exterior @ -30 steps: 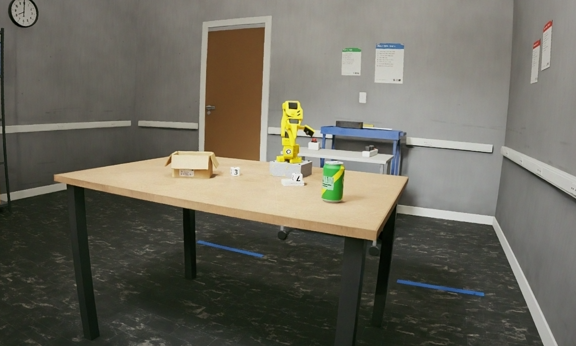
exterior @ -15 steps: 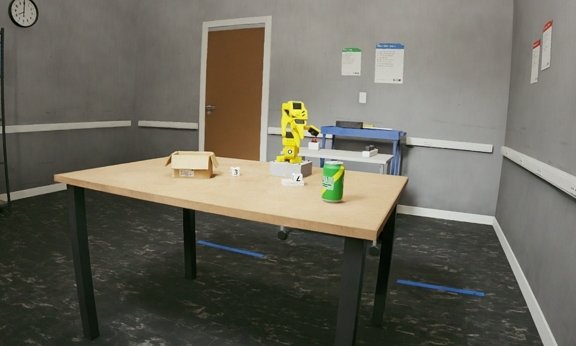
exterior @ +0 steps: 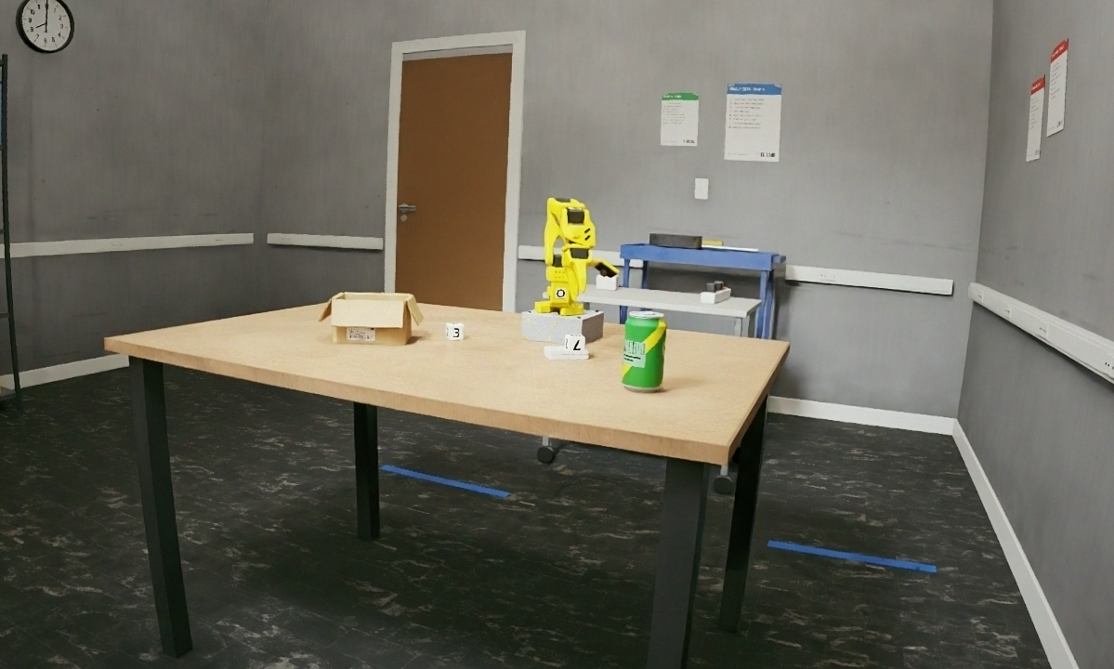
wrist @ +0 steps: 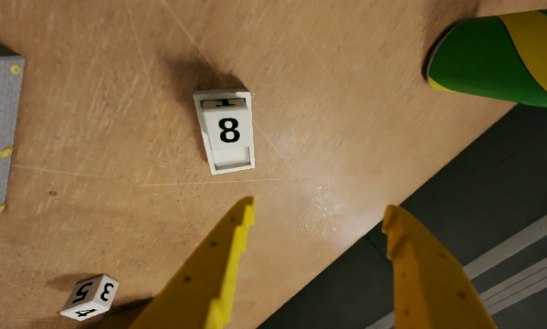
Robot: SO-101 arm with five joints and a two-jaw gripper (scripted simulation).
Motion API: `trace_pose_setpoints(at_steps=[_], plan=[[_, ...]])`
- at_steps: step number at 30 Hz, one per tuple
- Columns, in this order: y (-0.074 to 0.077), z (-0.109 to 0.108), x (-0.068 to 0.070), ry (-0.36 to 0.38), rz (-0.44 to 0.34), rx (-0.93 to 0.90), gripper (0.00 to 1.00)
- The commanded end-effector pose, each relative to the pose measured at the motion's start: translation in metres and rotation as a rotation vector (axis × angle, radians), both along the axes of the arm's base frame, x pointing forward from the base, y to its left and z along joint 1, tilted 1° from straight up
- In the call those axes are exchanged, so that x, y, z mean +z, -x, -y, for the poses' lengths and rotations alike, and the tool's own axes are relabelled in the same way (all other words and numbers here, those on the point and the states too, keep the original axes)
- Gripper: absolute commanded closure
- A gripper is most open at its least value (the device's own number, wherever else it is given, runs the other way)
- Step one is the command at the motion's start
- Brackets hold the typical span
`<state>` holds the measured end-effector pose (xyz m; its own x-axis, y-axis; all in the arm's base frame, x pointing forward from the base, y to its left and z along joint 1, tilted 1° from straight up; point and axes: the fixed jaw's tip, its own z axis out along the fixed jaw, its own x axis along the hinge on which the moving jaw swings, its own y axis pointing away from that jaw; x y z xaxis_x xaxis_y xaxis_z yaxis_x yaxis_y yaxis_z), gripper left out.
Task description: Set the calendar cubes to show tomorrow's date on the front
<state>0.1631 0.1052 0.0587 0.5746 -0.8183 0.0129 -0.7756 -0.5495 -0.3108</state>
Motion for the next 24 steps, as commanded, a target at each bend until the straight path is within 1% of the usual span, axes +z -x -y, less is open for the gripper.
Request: trace_pose_setpoints(at_steps=[1, 5, 9, 16, 17, 24], plan=[[0.009, 0.003, -0.020, 0.061, -0.099, 0.003, 0.65], [0.017, 0.008, -0.036, 0.120, -0.188, 0.003, 0.65], [0.022, 0.012, -0.045, 0.155, -0.241, 0.003, 0.65], [0.023, 0.013, -0.047, 0.165, -0.256, 0.002, 0.65], [0.031, 0.014, -0.051, 0.183, -0.279, 0.012, 0.65], [0.031, 0.014, -0.051, 0.183, -0.279, 0.012, 0.65]])
